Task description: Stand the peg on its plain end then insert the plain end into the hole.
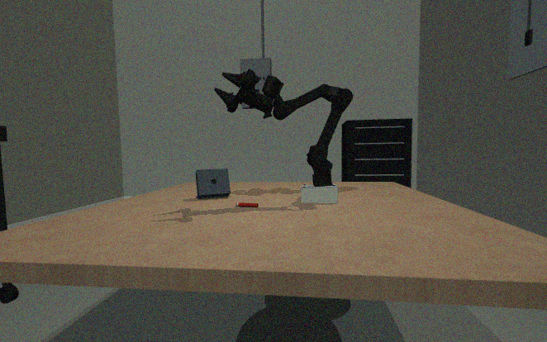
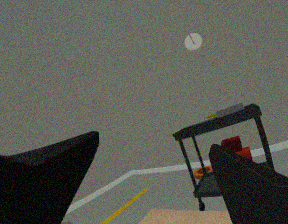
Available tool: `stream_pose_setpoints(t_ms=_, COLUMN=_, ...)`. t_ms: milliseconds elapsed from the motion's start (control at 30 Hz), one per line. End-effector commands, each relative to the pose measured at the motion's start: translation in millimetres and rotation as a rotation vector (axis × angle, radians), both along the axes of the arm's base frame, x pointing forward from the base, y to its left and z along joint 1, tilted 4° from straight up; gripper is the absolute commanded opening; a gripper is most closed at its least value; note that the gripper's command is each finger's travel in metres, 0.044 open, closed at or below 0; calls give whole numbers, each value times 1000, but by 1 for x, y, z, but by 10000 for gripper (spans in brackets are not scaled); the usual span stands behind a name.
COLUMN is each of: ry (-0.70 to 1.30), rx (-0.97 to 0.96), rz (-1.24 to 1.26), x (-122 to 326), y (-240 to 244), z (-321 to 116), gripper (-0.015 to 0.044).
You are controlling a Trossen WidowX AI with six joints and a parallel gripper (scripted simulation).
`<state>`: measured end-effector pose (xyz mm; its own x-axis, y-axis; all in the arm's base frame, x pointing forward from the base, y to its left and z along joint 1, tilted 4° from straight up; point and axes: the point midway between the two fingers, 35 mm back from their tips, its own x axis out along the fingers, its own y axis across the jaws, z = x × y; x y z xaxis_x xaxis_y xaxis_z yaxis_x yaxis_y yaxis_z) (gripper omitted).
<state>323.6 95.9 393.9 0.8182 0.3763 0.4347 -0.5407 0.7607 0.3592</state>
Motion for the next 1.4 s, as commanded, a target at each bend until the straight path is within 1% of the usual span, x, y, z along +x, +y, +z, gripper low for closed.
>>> stream_pose_setpoints(t_ms=0, ry=6, rx=0, rz=0, x=1, y=0, z=-1, gripper=426)
stream_pose_setpoints(t_ms=33, ry=23, rx=-2, rz=0, x=4, y=1, z=-4, gripper=440)
stream_pose_setpoints(t_ms=367, ry=357, rx=-42, rz=-12, x=49, y=14, z=-64, gripper=440)
stream_pose_setpoints(t_ms=667, ry=658, rx=-98, rz=-32, x=71, y=24, z=-127, gripper=440)
stream_pose_setpoints(t_ms=1000, ry=987, rx=-184, rz=-69, x=73, y=30, z=-194, gripper=440)
stream_pose_setpoints(t_ms=1367, ry=1337, rx=-309, rz=-123, x=52, y=28, z=-258, gripper=440)
